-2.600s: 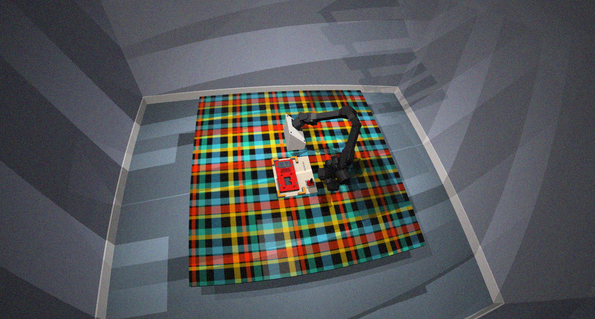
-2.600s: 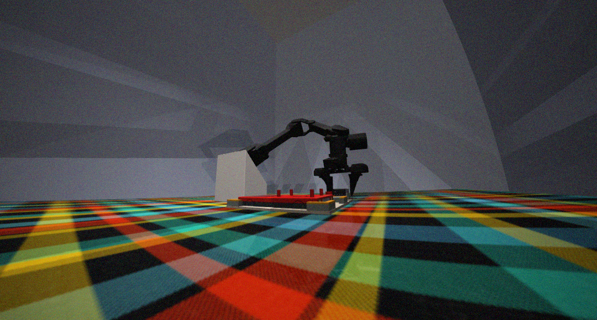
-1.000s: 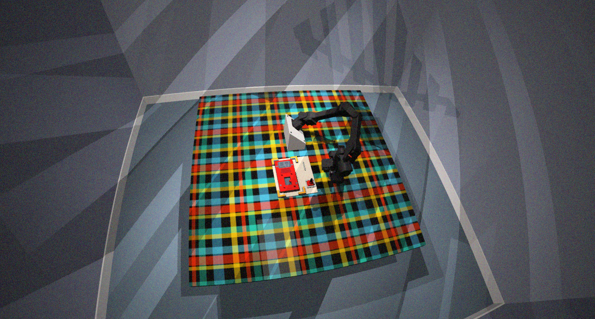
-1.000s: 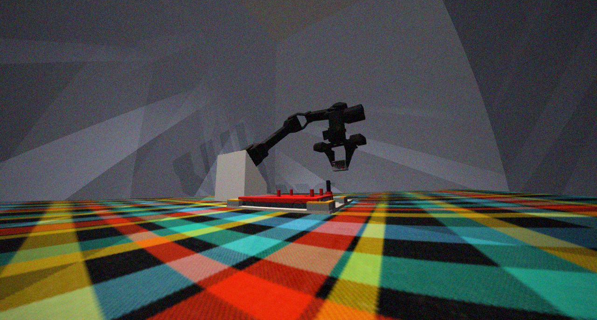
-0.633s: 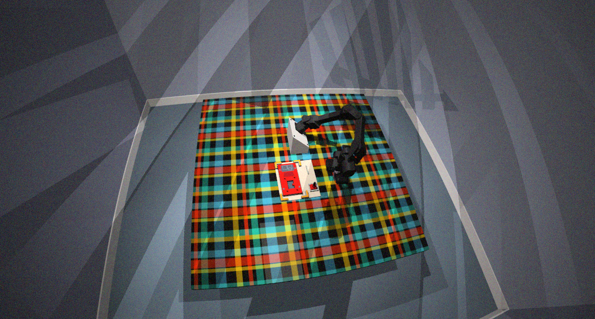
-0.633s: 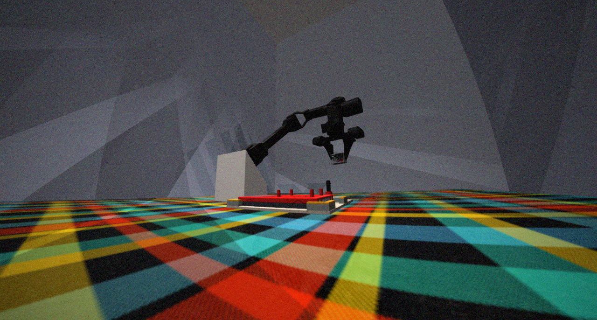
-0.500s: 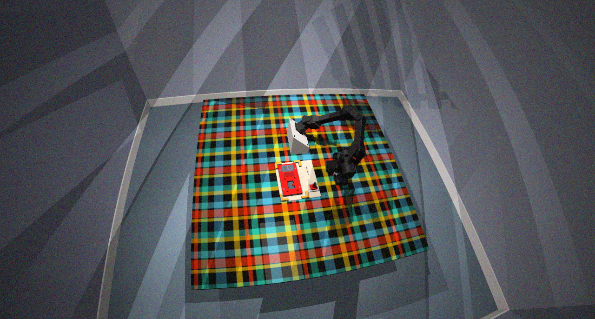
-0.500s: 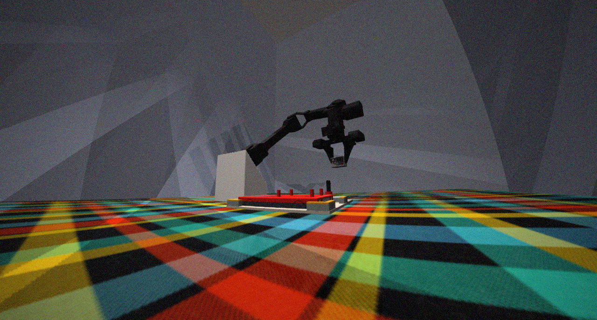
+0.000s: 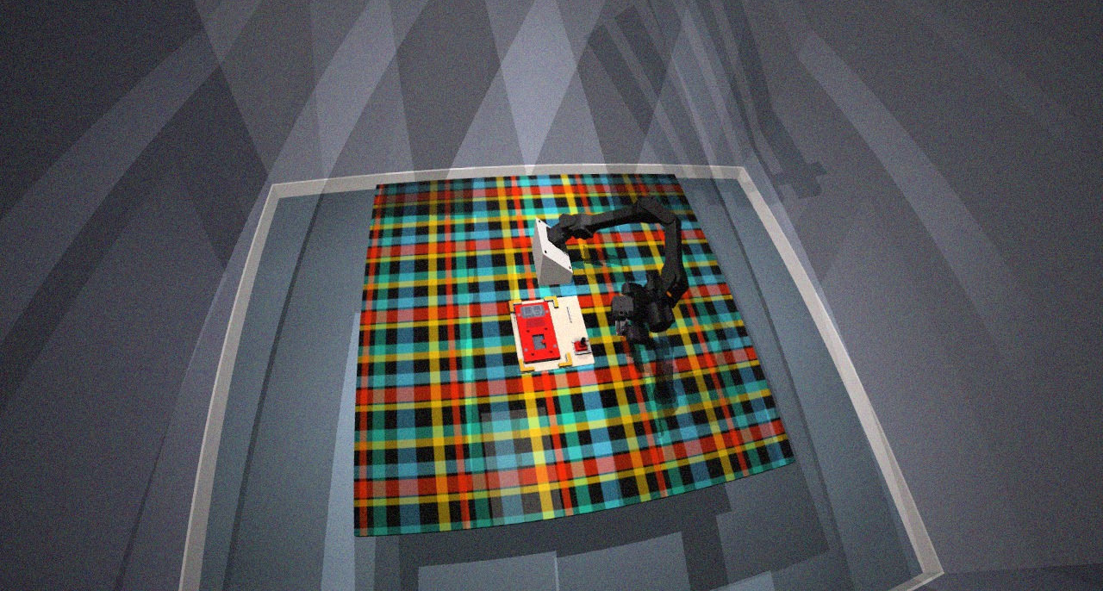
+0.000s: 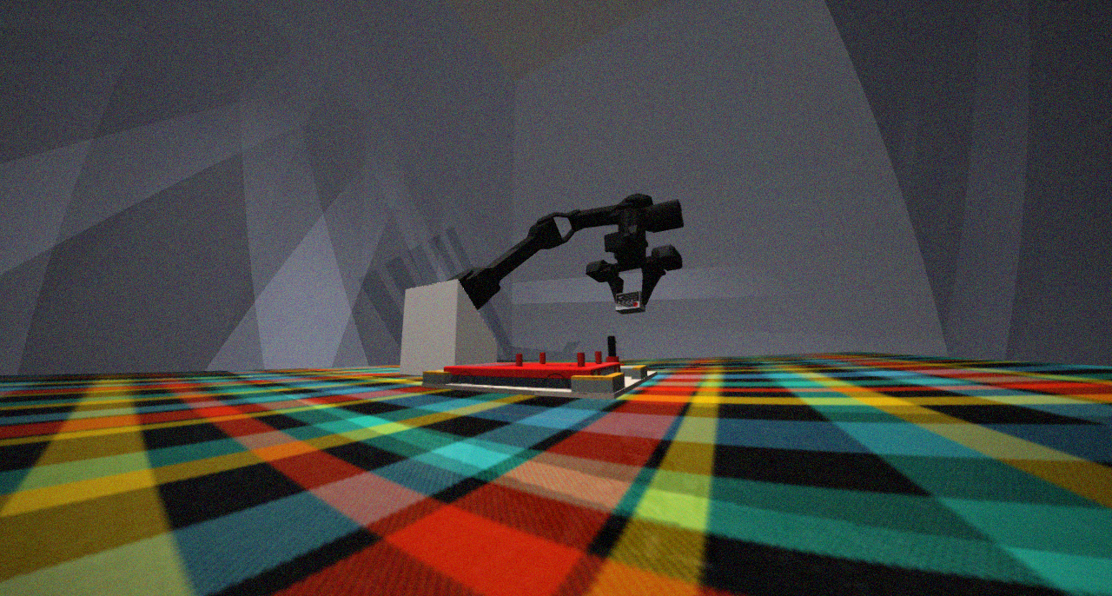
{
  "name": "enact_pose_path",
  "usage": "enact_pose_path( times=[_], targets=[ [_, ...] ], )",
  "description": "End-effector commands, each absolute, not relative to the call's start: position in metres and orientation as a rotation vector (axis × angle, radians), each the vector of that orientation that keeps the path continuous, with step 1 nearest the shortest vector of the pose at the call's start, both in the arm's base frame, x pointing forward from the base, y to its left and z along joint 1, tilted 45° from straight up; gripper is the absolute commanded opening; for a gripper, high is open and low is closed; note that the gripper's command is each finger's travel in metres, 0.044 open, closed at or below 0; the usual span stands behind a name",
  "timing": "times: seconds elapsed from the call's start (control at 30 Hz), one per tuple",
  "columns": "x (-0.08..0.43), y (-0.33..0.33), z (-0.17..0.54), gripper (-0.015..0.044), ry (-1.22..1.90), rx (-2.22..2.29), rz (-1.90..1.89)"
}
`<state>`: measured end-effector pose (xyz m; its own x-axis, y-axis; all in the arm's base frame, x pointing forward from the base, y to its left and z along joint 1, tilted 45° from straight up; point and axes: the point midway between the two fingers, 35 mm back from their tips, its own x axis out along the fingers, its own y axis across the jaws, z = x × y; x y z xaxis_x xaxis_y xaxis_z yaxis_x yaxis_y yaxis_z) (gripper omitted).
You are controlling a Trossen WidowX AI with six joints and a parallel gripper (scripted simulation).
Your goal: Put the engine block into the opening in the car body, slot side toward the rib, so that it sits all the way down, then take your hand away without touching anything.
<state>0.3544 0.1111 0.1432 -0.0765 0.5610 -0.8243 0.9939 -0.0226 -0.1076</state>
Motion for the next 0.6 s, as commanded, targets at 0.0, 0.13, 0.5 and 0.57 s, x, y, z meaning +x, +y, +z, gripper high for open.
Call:
enact_pose_path(
  times=[0.0, 0.13, 0.5, 0.57],
  targets=[
    [0.355, 0.115, 0.146, 0.0000, 1.618, 1.549, -1.053],
    [0.355, 0.119, 0.148, 0.0000, 1.525, 1.447, -1.134],
    [0.355, 0.128, 0.153, 0.0000, 1.313, 1.229, -1.273],
    [0.355, 0.128, 0.153, 0.0000, 1.313, 1.229, -1.273]
  ],
)
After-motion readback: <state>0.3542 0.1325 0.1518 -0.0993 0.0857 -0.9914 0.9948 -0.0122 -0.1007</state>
